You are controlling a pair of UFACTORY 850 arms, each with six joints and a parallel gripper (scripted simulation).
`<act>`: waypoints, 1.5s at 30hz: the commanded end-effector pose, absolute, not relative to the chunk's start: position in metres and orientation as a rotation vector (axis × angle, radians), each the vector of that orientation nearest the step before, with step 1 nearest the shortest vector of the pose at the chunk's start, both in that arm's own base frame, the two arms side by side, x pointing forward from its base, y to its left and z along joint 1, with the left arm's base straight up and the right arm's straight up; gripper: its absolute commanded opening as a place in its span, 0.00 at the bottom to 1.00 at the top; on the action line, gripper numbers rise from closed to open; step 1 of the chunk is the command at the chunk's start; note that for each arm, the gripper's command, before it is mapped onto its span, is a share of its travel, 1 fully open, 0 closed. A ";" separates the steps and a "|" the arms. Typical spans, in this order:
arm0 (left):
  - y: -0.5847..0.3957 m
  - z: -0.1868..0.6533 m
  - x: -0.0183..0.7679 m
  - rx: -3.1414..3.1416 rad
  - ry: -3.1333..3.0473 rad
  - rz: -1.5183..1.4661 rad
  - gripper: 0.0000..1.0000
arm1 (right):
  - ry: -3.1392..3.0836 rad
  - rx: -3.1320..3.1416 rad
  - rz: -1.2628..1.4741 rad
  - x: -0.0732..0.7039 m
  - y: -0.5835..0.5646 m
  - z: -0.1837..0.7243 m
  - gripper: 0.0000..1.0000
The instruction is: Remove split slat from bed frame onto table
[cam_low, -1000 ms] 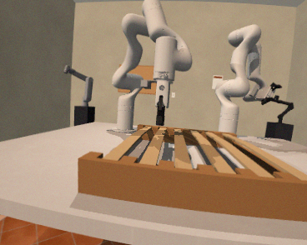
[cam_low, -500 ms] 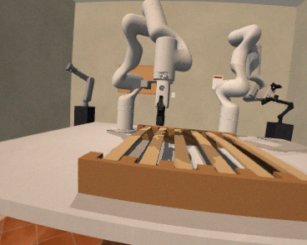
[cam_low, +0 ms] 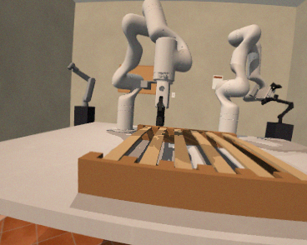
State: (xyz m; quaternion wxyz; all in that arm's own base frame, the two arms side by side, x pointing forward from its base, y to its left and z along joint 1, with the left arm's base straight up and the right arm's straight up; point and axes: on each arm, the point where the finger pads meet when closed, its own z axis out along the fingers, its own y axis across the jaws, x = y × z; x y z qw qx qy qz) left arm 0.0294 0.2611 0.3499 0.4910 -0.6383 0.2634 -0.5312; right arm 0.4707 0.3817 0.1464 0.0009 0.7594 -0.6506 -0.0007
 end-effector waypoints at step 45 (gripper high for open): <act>0.261 0.350 0.029 -1.549 0.640 -1.289 1.00 | -2.044 2.386 -0.002 0.471 0.382 0.141 0.00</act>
